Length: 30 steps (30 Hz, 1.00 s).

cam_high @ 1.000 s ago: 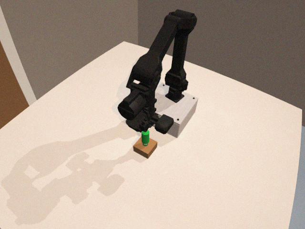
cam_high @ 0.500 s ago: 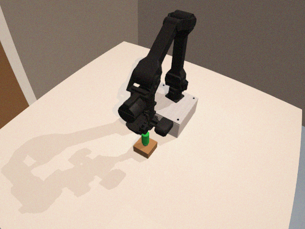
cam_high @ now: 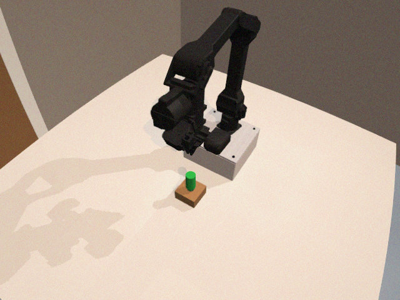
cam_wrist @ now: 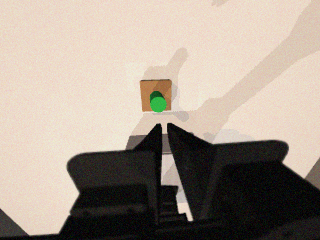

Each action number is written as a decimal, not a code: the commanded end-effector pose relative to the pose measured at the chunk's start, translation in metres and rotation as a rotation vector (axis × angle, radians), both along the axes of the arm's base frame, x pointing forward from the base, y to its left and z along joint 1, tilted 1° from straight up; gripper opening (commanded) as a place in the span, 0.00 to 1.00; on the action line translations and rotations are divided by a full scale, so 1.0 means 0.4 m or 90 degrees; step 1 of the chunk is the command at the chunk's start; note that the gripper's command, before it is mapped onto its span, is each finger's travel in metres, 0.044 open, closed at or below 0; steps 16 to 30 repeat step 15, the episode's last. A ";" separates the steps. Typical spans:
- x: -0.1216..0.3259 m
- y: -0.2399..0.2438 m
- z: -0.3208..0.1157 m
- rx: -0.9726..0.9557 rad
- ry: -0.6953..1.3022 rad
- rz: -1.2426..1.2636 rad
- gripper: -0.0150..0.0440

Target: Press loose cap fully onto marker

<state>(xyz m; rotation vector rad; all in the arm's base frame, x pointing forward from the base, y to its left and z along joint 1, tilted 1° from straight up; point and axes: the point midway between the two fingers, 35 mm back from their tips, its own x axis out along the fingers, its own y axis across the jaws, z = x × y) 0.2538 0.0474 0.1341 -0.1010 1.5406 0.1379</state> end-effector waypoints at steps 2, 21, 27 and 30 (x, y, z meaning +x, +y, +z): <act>-0.004 -0.001 0.006 -0.001 0.005 0.002 0.48; -0.004 -0.001 0.006 -0.001 0.005 0.002 1.00; -0.004 -0.001 0.006 -0.001 0.005 0.002 1.00; -0.004 -0.001 0.006 -0.001 0.005 0.002 1.00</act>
